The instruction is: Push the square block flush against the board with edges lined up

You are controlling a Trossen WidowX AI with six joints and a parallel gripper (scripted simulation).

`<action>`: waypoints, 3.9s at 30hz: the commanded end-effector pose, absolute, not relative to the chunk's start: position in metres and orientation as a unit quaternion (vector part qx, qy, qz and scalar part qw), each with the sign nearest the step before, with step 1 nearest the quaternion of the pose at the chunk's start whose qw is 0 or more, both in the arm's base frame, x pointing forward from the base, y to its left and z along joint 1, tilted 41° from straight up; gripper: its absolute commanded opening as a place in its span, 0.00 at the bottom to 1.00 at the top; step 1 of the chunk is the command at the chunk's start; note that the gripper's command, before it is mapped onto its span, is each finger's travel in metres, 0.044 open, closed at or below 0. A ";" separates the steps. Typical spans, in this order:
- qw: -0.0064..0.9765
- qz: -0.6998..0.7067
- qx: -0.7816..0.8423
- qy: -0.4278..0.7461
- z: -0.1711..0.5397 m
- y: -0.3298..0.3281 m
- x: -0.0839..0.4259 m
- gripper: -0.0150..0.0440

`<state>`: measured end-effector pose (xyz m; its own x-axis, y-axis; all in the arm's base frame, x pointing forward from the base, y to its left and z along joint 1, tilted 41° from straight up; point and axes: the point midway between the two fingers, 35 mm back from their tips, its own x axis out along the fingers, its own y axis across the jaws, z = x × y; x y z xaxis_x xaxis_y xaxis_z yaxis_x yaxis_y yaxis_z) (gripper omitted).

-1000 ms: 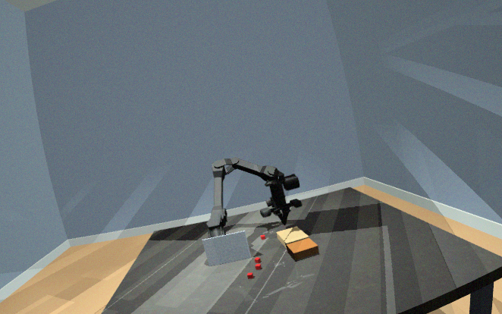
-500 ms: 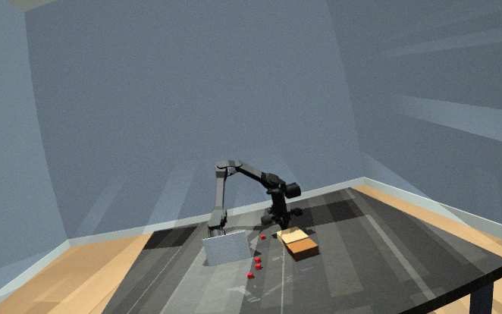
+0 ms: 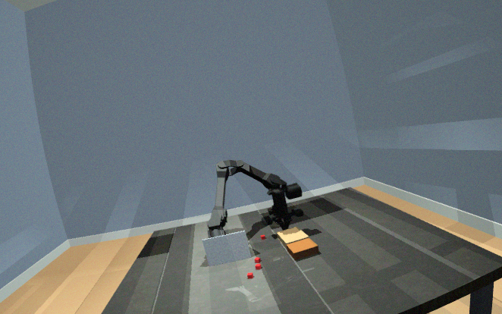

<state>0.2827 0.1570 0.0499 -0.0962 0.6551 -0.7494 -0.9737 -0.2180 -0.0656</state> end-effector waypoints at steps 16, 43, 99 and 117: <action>0.580 0.702 -0.342 0.234 0.040 0.146 0.287 0.25; 0.580 0.702 -0.342 0.234 0.051 0.159 0.285 0.25; 0.672 0.541 -0.083 0.499 0.057 0.090 0.360 0.25; 0.668 0.398 0.097 0.622 0.021 0.054 0.393 0.25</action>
<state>0.3893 0.0589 0.0245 -0.0903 0.6540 -0.7511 -0.4643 0.6396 0.6127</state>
